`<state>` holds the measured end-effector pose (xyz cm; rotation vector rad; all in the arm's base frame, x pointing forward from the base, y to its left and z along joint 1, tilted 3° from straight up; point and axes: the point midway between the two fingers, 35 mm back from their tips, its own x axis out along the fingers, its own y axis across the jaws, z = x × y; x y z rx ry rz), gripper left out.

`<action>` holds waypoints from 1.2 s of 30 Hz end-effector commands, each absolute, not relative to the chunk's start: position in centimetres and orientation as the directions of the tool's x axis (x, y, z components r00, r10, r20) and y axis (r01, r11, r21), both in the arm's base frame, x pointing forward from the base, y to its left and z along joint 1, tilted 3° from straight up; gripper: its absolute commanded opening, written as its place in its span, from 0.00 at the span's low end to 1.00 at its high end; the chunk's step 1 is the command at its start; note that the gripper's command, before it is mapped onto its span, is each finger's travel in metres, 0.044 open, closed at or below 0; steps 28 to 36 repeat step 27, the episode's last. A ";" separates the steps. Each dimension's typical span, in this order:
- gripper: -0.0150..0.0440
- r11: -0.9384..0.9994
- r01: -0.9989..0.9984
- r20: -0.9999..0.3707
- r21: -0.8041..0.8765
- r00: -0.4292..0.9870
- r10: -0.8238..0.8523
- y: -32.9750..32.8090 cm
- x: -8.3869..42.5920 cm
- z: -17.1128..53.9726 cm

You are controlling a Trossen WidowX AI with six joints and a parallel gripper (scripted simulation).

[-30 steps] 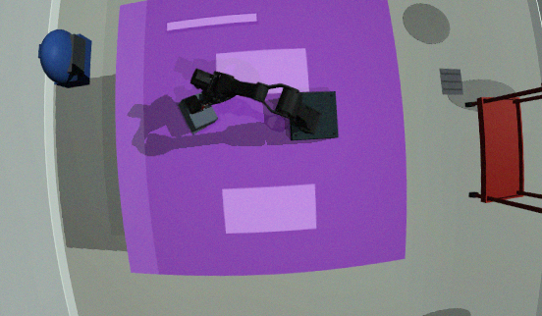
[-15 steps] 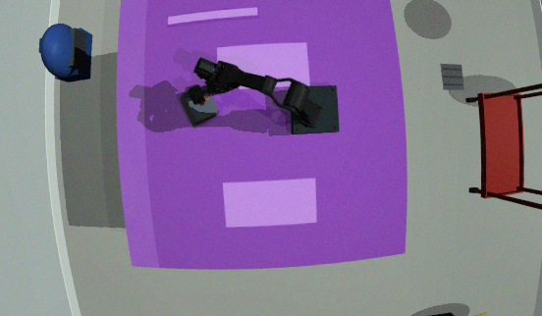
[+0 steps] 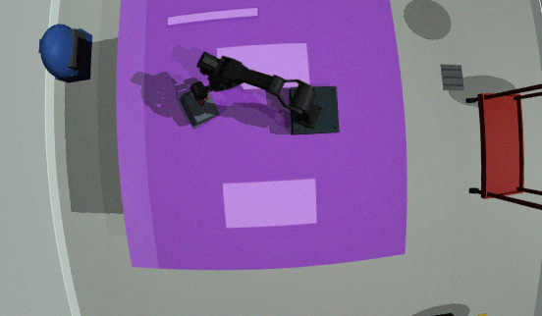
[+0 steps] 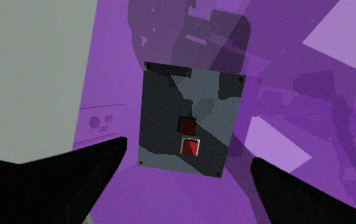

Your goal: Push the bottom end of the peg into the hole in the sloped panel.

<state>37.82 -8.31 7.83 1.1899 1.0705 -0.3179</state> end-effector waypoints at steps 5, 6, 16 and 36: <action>1.00 0.397 0.699 -0.804 0.595 0.505 0.315 -8.9 37.0 9.3; 1.00 0.396 0.699 -0.804 0.595 0.505 0.315 -9.0 36.8 9.5; 1.00 0.396 0.701 -0.805 0.593 0.504 0.313 -9.7 35.8 10.9; 1.00 0.396 0.701 -0.805 0.593 0.504 0.313 -10.0 35.4 11.5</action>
